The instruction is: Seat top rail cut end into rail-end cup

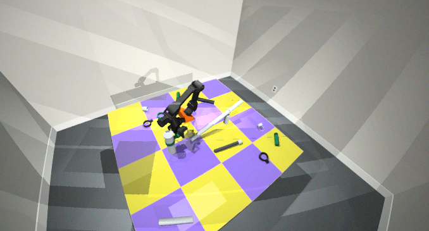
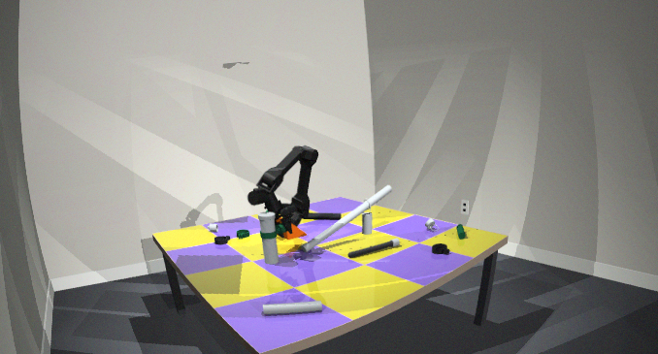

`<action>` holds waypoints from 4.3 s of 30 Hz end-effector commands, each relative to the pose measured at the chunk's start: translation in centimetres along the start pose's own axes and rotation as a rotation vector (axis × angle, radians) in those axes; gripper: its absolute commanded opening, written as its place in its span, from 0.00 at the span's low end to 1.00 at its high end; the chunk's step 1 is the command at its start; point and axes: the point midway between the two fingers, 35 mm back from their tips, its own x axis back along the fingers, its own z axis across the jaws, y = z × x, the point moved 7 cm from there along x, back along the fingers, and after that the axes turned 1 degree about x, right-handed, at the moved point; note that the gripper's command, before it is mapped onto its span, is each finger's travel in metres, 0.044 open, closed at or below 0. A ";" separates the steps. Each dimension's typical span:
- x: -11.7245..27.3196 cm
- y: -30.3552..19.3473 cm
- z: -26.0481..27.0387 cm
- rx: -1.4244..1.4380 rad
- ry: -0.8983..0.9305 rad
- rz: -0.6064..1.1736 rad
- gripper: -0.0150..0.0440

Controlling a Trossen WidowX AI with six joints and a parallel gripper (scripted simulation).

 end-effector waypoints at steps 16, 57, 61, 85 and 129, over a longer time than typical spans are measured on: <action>-0.3 0.2 -0.5 -0.054 -0.005 0.029 0.25; -1.2 0.6 -2.1 -0.216 -0.003 0.120 0.25; -1.1 0.5 -2.0 -0.203 -0.004 0.113 0.25; -1.1 0.6 -2.0 -0.206 -0.004 0.114 0.70; 9.1 16.3 -10.6 -1.851 -0.120 0.121 1.00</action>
